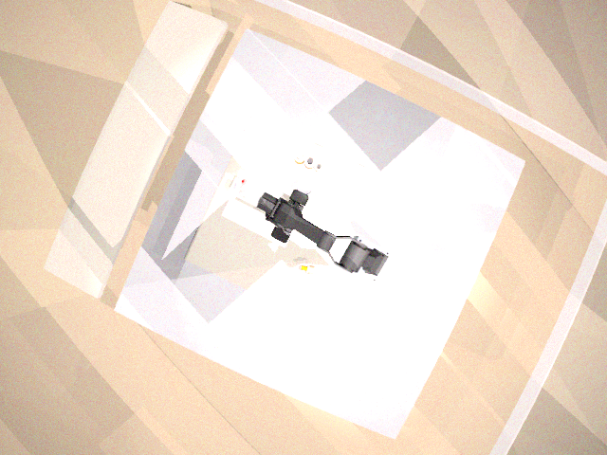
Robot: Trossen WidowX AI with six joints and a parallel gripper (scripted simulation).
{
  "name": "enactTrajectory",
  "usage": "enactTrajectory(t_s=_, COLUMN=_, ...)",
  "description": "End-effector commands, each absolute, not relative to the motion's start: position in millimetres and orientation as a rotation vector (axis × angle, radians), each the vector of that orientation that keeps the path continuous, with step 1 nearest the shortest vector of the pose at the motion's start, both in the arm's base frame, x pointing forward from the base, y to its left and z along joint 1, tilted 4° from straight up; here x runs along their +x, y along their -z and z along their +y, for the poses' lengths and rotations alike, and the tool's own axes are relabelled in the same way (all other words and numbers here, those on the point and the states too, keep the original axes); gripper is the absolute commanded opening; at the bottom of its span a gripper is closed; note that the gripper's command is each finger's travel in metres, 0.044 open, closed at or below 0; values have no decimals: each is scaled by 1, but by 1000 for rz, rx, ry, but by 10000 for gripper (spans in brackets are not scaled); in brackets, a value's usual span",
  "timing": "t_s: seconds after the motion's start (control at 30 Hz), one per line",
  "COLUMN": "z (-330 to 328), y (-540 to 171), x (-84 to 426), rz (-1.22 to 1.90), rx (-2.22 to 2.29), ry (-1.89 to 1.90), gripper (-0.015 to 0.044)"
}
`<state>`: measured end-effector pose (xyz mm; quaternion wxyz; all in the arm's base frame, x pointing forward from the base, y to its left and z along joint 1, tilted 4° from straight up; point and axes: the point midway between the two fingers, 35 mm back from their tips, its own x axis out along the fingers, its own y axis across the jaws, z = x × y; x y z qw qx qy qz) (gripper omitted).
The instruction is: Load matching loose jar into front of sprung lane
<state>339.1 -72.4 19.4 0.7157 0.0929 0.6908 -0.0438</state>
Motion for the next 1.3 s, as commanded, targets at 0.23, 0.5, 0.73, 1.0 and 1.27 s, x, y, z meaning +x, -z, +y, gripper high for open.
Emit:
enactTrajectory(t_s=0.23, z=-74, y=-17, x=344, rz=1507, rx=202, ry=104, gripper=0)
enactTrajectory(t_s=0.5, z=-73, y=-14, x=344, rz=1507, rx=202, ry=104, gripper=0)
enactTrajectory(t_s=0.73, z=-73, y=-12, x=344, rz=1507, rx=202, ry=104, gripper=0)
enactTrajectory(t_s=1.0, z=-73, y=-10, x=343, rz=1507, rx=202, ry=104, gripper=0)
enactTrajectory(t_s=1.27, z=-73, y=-8, x=343, rz=1507, rx=202, ry=104, gripper=0)
